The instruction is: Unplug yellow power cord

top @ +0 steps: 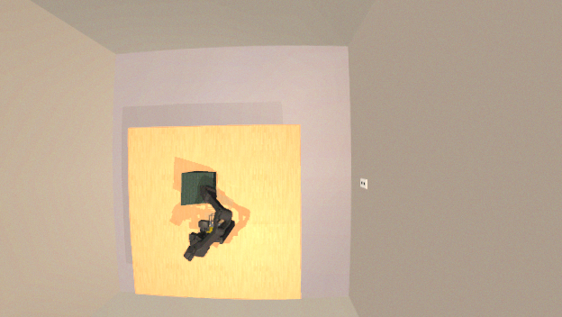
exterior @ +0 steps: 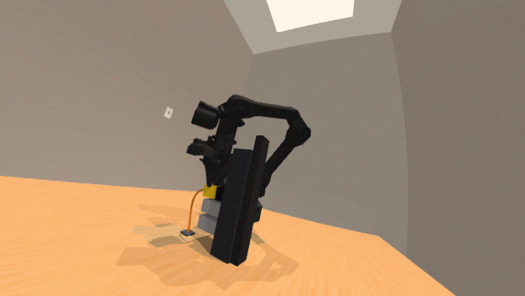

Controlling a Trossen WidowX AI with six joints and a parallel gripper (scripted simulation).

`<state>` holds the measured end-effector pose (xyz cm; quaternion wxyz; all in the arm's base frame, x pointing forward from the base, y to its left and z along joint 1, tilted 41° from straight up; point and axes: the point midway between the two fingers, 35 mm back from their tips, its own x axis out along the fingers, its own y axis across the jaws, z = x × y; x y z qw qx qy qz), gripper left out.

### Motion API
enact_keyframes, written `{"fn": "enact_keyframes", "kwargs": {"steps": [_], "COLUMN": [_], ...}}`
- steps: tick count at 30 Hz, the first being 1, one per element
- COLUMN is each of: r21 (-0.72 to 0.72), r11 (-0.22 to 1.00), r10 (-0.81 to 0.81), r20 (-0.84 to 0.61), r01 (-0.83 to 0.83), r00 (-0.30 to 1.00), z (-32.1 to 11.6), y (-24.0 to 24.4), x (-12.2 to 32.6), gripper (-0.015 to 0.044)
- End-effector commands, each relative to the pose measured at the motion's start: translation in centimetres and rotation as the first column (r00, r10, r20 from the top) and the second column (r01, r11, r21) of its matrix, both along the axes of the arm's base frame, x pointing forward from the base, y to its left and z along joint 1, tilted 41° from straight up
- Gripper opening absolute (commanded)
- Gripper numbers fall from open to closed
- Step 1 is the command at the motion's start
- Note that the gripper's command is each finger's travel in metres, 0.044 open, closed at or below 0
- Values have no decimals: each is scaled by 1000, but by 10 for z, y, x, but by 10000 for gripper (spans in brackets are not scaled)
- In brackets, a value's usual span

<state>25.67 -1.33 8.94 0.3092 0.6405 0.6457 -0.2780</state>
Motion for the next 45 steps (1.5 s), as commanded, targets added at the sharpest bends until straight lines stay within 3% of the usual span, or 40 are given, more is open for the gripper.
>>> {"fn": "enact_keyframes", "kwargs": {"steps": [1, 42, 45], "r21": [0, -3, -1], "r11": [1000, 1000, 1000], "r10": [-1, -4, -4], "r20": [1, 0, 0], "r01": [1, 4, 4], "r00": [1000, 1000, 1000], "z": [-1, -38, -34], "y": [-2, -56, -44], "x": [0, 1, 1], "gripper": [0, 0, 79]}}
